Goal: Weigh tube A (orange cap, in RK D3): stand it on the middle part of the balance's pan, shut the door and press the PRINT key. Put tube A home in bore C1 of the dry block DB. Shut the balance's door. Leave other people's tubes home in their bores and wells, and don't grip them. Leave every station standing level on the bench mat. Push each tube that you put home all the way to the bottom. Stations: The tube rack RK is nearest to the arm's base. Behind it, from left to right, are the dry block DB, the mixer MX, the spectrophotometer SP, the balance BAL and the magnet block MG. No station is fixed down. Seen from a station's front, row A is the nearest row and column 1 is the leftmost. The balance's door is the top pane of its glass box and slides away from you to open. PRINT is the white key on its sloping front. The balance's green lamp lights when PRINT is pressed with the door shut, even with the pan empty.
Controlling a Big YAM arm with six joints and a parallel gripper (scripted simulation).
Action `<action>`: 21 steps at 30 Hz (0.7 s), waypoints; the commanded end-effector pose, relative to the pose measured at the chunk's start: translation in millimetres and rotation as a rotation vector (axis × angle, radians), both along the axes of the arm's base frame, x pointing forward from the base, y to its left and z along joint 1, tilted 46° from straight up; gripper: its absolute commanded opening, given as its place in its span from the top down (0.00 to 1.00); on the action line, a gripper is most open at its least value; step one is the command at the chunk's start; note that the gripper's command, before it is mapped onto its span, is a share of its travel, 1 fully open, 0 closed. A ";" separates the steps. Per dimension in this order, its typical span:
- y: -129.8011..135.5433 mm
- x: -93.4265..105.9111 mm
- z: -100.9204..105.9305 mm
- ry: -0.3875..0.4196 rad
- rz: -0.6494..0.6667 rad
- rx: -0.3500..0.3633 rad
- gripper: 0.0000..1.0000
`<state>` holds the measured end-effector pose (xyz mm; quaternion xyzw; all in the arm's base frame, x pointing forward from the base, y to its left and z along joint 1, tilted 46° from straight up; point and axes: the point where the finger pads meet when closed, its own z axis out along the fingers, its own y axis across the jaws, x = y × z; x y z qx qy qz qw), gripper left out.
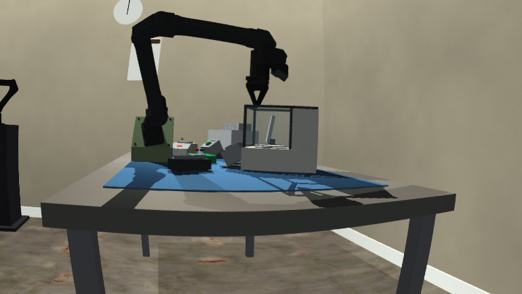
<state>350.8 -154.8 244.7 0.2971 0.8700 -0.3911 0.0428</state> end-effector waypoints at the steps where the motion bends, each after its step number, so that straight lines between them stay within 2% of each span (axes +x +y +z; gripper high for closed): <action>1: 0.2 -3.6 2.1 0.001 0.010 -0.002 0.70; 4: 0.2 -3.6 2.1 0.001 0.010 -0.002 0.70; 5: 0.2 -3.6 2.1 0.001 0.010 -0.002 0.94; 21: 0.9 -2.9 0.8 -0.003 0.007 0.000 0.94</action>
